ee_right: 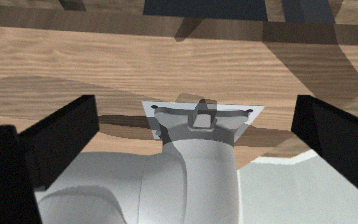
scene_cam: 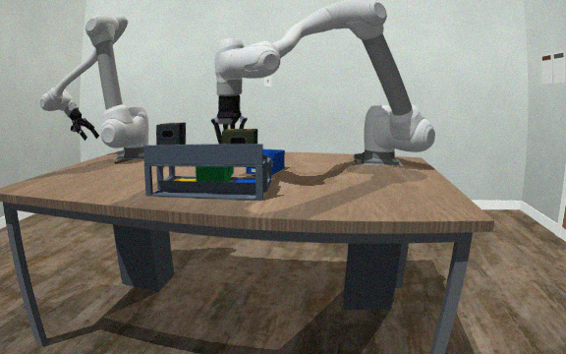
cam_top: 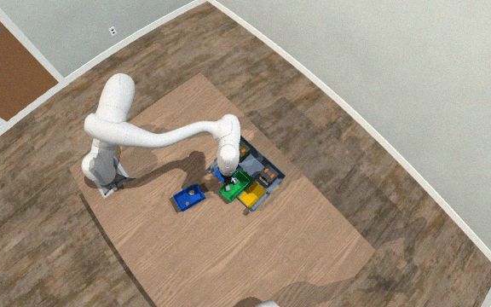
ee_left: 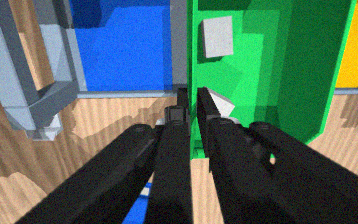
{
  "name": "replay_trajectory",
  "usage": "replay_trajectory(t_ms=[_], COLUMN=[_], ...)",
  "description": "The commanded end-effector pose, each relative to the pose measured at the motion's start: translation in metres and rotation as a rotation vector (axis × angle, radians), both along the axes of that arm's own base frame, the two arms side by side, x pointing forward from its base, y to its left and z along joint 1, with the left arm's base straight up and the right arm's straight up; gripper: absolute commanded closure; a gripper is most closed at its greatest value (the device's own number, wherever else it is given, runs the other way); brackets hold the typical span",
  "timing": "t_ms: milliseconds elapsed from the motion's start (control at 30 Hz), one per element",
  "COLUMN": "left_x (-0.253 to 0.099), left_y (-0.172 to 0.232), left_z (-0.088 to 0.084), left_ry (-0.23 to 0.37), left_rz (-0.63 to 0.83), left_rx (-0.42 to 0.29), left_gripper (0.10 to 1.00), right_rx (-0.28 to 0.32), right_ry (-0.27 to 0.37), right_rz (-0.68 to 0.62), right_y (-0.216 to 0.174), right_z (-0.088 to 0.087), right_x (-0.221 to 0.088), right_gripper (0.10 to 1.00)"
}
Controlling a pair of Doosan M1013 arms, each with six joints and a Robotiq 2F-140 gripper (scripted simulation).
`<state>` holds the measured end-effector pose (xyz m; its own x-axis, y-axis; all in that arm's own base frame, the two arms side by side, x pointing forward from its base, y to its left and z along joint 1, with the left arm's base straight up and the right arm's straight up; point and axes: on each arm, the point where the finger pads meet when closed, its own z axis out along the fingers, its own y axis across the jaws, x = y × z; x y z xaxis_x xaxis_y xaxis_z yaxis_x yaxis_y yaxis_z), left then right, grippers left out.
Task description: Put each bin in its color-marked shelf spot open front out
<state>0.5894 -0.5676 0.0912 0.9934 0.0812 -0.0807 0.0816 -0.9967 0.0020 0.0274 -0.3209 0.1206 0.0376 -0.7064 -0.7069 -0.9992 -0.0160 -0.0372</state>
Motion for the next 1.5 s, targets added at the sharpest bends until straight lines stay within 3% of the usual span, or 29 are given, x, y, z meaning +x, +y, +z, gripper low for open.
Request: replay_trajectory(t_ms=[0,633,1467], left_x=[0.000,0.000,0.000], left_y=[0.000,0.000,0.000], left_z=[0.001,0.011,0.046], left_ry=[-0.001,-0.001,-0.001], left_rz=[0.000,0.000,0.000], left_rx=[-0.001,-0.001,-0.001], left_gripper=[0.944,0.944,0.944], right_rx=[-0.001,-0.001,-0.001], right_ry=[0.000,0.000,0.000], right_rz=[0.000,0.000,0.000], right_y=[0.000,0.000,0.000], right_z=[0.000,0.000,0.000], right_x=[0.000,0.000,0.000], right_gripper=[0.098,0.098,0.098])
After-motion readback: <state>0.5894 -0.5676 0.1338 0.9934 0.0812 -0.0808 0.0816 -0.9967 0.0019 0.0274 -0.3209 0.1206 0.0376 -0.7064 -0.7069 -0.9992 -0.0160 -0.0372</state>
